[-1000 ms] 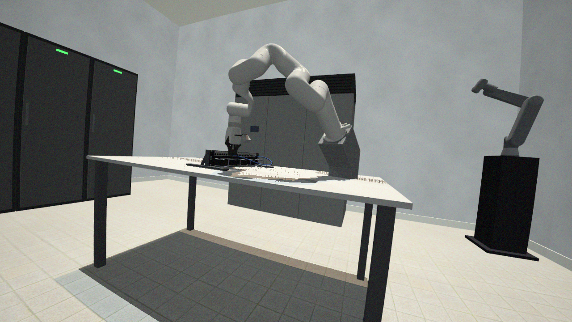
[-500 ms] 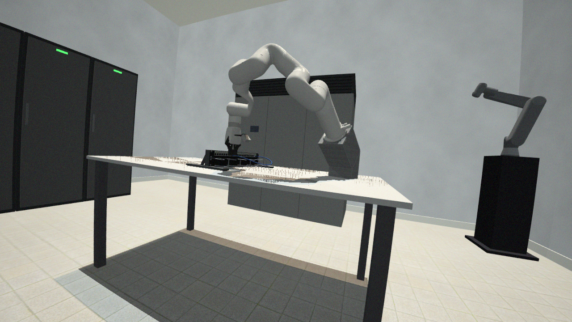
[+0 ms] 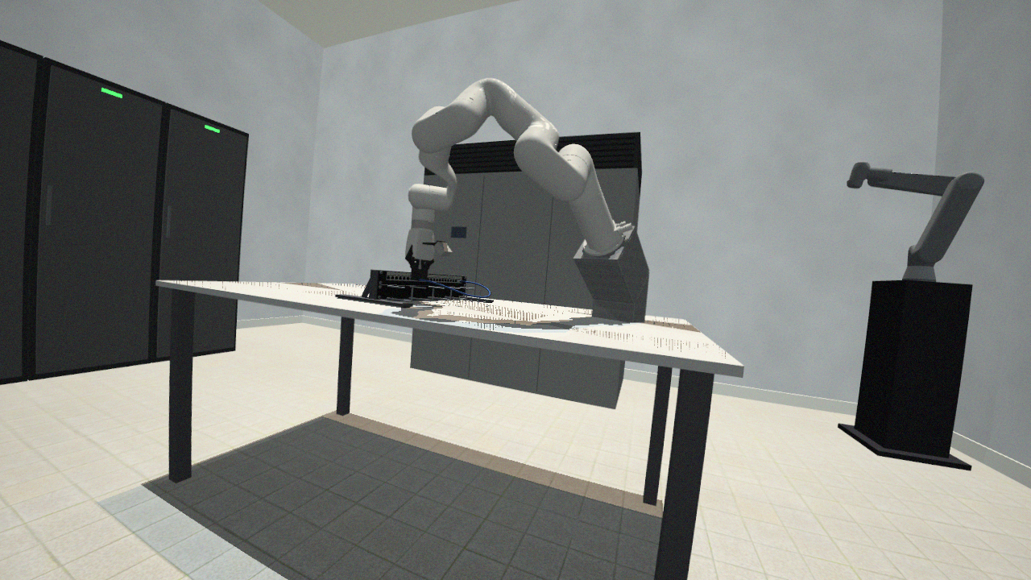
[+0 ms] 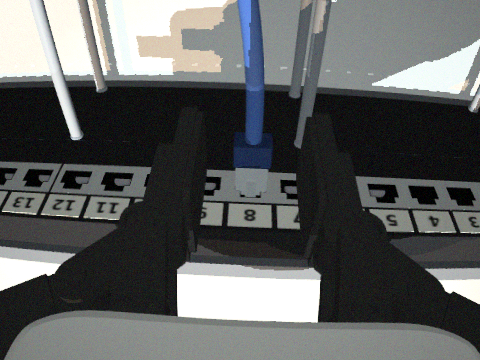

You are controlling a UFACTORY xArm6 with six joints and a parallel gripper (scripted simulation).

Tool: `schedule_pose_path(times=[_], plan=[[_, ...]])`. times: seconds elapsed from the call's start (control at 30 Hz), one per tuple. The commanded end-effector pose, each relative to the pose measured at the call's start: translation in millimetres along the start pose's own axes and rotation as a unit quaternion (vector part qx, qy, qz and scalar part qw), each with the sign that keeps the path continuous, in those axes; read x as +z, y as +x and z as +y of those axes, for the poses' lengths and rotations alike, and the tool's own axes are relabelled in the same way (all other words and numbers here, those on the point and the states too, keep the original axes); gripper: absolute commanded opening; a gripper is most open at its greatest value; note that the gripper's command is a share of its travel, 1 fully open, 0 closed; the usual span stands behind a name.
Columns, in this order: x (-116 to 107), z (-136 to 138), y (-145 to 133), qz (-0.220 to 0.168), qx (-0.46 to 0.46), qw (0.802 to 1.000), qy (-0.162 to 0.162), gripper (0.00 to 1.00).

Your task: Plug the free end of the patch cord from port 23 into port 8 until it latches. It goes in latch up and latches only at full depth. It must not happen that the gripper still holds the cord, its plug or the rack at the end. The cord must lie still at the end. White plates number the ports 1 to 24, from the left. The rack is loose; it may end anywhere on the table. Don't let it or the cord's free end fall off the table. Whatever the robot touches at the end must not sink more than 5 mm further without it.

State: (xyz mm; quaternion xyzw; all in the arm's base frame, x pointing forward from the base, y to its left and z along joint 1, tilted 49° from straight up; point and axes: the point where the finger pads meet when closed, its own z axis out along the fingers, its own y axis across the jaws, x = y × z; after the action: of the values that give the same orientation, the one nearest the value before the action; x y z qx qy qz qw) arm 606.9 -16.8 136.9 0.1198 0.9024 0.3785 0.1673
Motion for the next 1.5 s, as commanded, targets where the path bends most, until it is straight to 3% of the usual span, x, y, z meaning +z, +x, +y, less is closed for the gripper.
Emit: schedule_pose_path(times=[0.0, 0.43, 0.93, 1.47], plan=[[-2, 0, -1, -0.002, 0.0, 1.0, 0.0, 0.38], [-21, 0, -1, -0.002, 0.0, 1.0, 0.0, 0.38], [-68, 0, 0, -0.002, 0.0, 1.0, 0.0, 0.38], [-81, 0, 0, -0.002, 0.0, 1.0, 0.0, 0.38]])
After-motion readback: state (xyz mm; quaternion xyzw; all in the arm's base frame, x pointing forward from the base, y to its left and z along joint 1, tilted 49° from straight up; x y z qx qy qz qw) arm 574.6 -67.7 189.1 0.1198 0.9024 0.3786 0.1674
